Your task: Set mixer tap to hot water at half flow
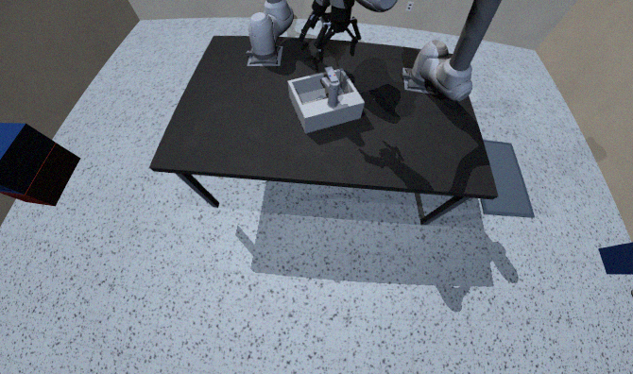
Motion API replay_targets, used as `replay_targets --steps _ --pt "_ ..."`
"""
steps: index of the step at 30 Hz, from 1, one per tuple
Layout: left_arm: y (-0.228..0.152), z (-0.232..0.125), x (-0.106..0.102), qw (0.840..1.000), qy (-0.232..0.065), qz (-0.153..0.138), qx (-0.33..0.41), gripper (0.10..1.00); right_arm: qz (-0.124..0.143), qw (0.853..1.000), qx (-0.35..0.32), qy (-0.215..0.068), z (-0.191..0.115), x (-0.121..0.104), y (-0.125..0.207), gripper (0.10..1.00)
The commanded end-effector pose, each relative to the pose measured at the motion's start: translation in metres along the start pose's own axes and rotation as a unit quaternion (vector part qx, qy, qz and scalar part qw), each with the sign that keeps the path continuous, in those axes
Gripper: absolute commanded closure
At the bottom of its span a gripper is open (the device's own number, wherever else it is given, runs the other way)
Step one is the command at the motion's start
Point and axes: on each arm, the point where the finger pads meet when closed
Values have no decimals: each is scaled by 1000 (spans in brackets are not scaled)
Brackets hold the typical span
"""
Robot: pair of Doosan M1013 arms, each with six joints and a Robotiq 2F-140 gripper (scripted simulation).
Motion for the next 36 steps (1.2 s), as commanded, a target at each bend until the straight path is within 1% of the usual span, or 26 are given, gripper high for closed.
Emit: replay_targets --steps 1,12,17,22,27,29,33,36 --pt "0 0 1 1000 0 1 0 98 0 1000 0 1 0 1 0 98" --pt "0 0 1 1000 0 1 0 98 6 1000 -13 1 0 1 9 98" --pt "0 0 1 1000 0 1 0 98 17 999 -36 3 -2 1 25 98" --pt "0 0 1 1000 0 1 0 98 35 997 -76 5 -6 1 52 98" --pt "0 0 1 1000 0 1 0 98 61 989 -131 9 -15 -1 89 98" --pt "0 0 1 1000 0 1 0 98 61 989 -131 9 -15 -1 89 98" --pt "0 0 1 1000 0 1 0 98 87 978 -187 13 -29 -5 126 98" --pt "0 0 1 1000 0 1 0 98 109 966 -234 16 -44 -10 156 98"
Point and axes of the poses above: on each arm, the point where the finger pads meet when closed, its own x axis back along the fingers, its own y axis across the jaws, z = x × y, and after that the axes turned 5 degrees about x, right-handed
